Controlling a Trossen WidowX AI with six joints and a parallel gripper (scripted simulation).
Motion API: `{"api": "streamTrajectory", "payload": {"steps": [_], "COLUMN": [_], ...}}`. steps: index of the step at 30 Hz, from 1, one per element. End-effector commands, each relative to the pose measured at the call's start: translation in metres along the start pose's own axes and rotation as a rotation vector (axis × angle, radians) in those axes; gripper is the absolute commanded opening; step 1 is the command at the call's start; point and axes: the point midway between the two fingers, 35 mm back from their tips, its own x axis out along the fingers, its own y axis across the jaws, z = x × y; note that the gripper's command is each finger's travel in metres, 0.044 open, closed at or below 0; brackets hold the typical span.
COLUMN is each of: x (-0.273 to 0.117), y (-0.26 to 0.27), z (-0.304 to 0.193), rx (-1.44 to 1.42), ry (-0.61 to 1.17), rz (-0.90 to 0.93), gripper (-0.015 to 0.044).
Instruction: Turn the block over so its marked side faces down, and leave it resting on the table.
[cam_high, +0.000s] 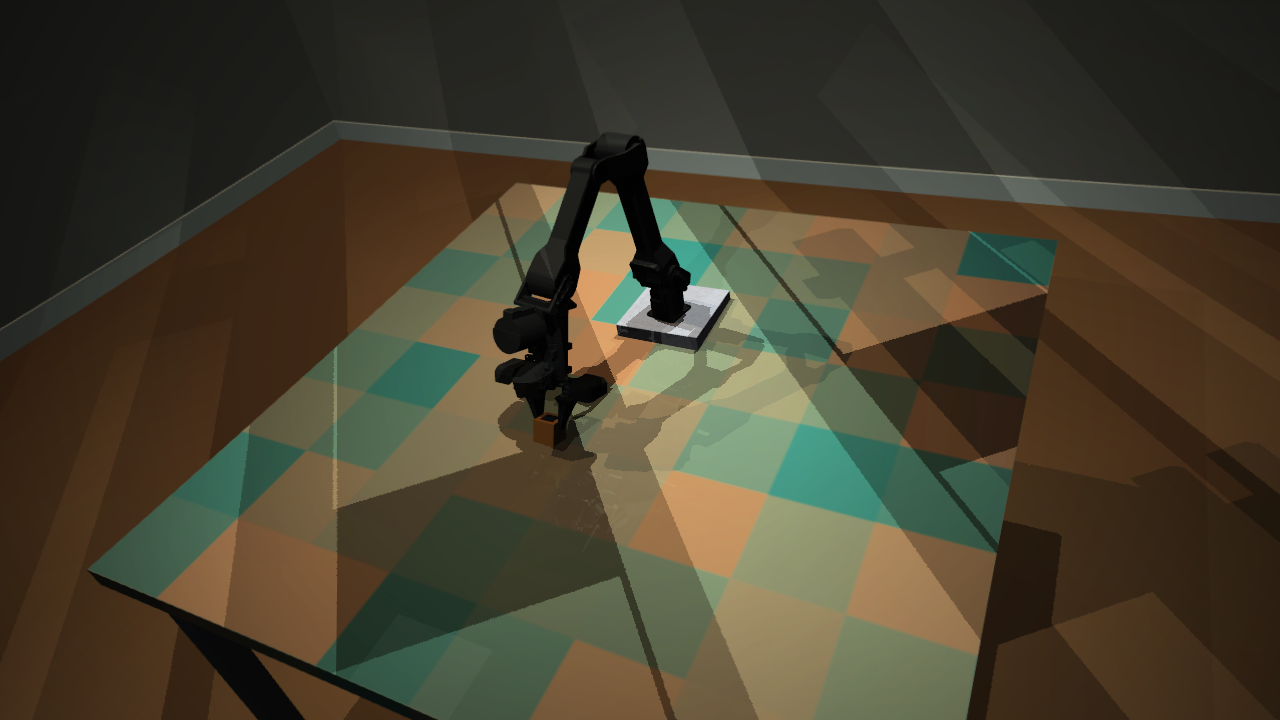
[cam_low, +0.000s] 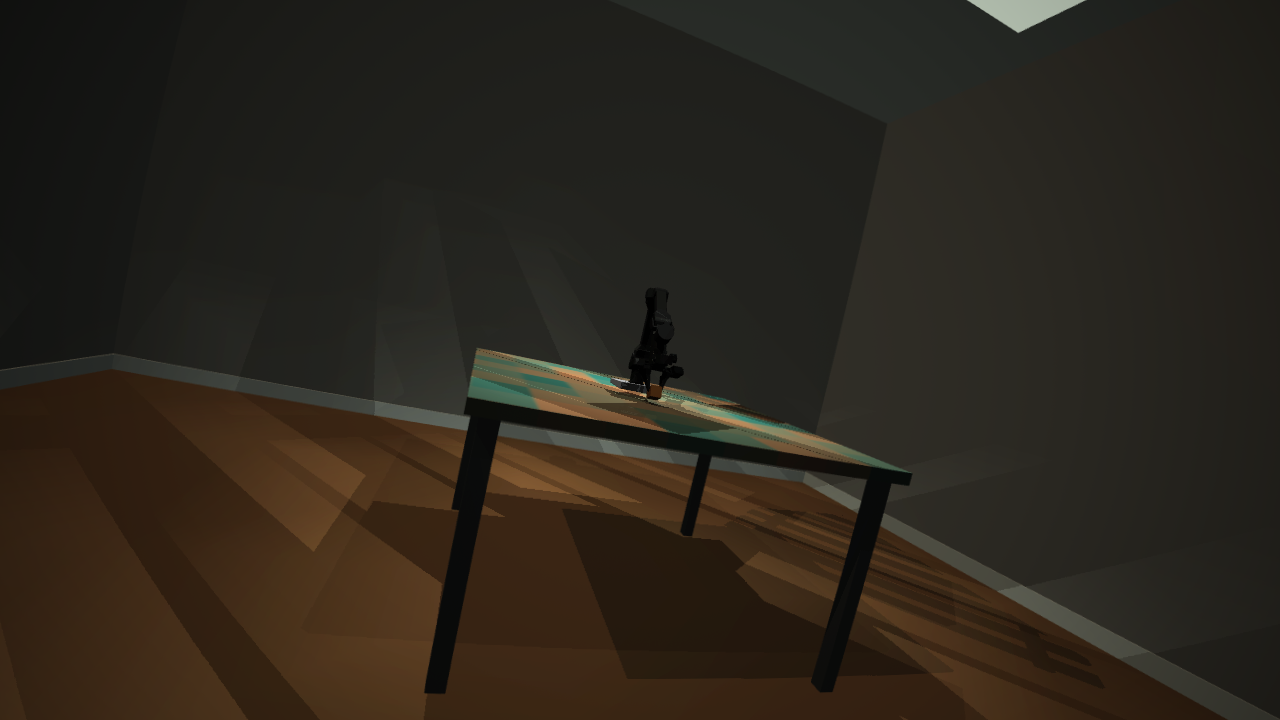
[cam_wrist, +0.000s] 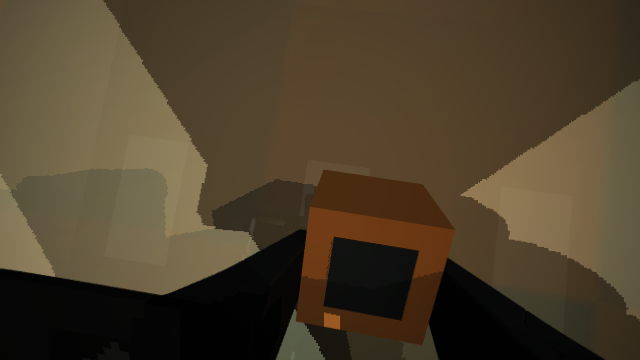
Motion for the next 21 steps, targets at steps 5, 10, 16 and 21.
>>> {"api": "streamTrajectory", "payload": {"steps": [5, 10, 16, 21], "x": [-0.004, -0.004, 0.01, 0.02], "y": [0.001, 0.001, 0.0, -0.001], "z": [-0.002, -0.002, 0.0, 0.0], "rx": [-0.009, -0.009, -0.005, -0.002], "ry": [-0.115, -0.128, -0.212, -0.291], "rz": [0.001, 0.001, 0.002, 0.003], "gripper": [0.0, 0.0, 0.0, 0.0]}}
